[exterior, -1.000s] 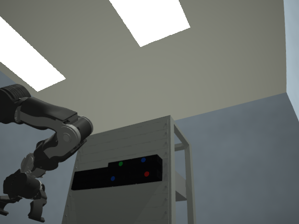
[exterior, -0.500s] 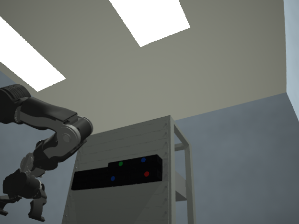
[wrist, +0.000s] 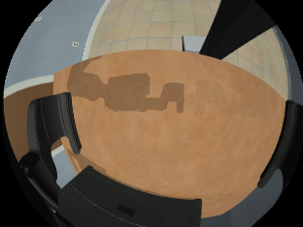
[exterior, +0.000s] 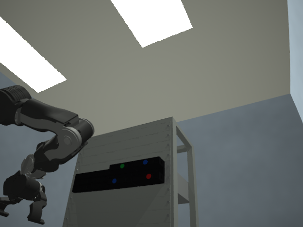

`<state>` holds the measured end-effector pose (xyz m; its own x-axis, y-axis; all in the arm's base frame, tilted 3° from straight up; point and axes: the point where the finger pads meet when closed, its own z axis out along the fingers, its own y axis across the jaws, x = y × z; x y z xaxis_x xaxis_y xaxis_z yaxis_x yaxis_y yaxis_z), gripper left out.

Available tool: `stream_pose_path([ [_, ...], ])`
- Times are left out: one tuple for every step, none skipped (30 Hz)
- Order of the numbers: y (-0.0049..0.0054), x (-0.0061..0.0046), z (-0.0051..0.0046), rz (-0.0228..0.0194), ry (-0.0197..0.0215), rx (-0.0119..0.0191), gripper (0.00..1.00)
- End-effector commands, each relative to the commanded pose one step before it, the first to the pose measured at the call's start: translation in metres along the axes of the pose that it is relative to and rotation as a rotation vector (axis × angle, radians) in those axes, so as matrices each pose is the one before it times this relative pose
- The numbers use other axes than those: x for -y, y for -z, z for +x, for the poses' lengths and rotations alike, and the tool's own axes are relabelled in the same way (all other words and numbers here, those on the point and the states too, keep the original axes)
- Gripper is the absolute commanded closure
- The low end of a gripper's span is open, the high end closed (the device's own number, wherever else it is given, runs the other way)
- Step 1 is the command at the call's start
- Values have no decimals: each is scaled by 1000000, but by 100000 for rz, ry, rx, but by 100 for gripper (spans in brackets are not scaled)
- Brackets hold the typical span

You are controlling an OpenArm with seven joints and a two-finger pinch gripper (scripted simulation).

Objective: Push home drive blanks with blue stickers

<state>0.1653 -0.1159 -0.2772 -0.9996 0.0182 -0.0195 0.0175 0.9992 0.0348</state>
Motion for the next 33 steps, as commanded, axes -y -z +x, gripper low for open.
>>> stream_pose_path([
  [2317,-5265,-2281,-2701,-863,1062,0],
  [684,-1766,-1117,-963,-485,424,0],
  [763,-1942,-1179,-1054,-512,460,0],
  [816,-2078,-1272,-1134,-558,495,0],
  [856,-2191,-1382,-1206,-615,530,0],
  [911,-2326,-1475,-1287,-663,566,0],
  [976,-2476,-1555,-1373,-705,603,0],
  [1032,-2609,-1647,-1453,-754,640,0],
  [1082,-2728,-1746,-1531,-809,677,0],
  [1137,-2850,-1839,-1609,-861,714,0],
  [1195,-2974,-1927,-1689,-912,752,0],
  [1249,-3085,-2021,-1764,-966,790,0],
  [0,0,0,0,0,0,0],
  [0,0,0,0,0,0,0],
  [1250,-3103,-2185,-1812,-1057,828,0],
  [1432,-3416,-2107,-1949,-1024,867,0],
  [1397,-3356,-2323,-1972,-1142,907,0],
  [1406,-3363,-2481,-2016,-1229,948,0],
  [1524,-3544,-2488,-2112,-1242,987,0],
  [1608,-3661,-2543,-2188,-1278,1028,0],
  [1620,-3640,-2705,-2222,-1365,1072,0],
  [1648,-3636,-2849,-2259,-1441,1117,0],
  [1724,-3704,-2924,-2318,-1484,1161,0],
  [1796,-3753,-3008,-2369,-1528,1205,0],
  [1844,-3746,-3135,-2402,-1590,1254,0],
  [1896,-3735,-3260,-2433,-1649,1303,0],
  [1962,-3735,-3369,-2464,-1696,1352,0],
  [2024,-3716,-3490,-2488,-1745,1404,0],
  [2082,-3676,-3624,-2504,-1796,1457,0],
  [0,0,0,0,0,0,0],
  [0,0,0,0,0,0,0],
  [2114,-3575,-3811,-2499,-1865,1516,0],
  [2250,-3660,-3819,-2547,-1854,1561,0],
])
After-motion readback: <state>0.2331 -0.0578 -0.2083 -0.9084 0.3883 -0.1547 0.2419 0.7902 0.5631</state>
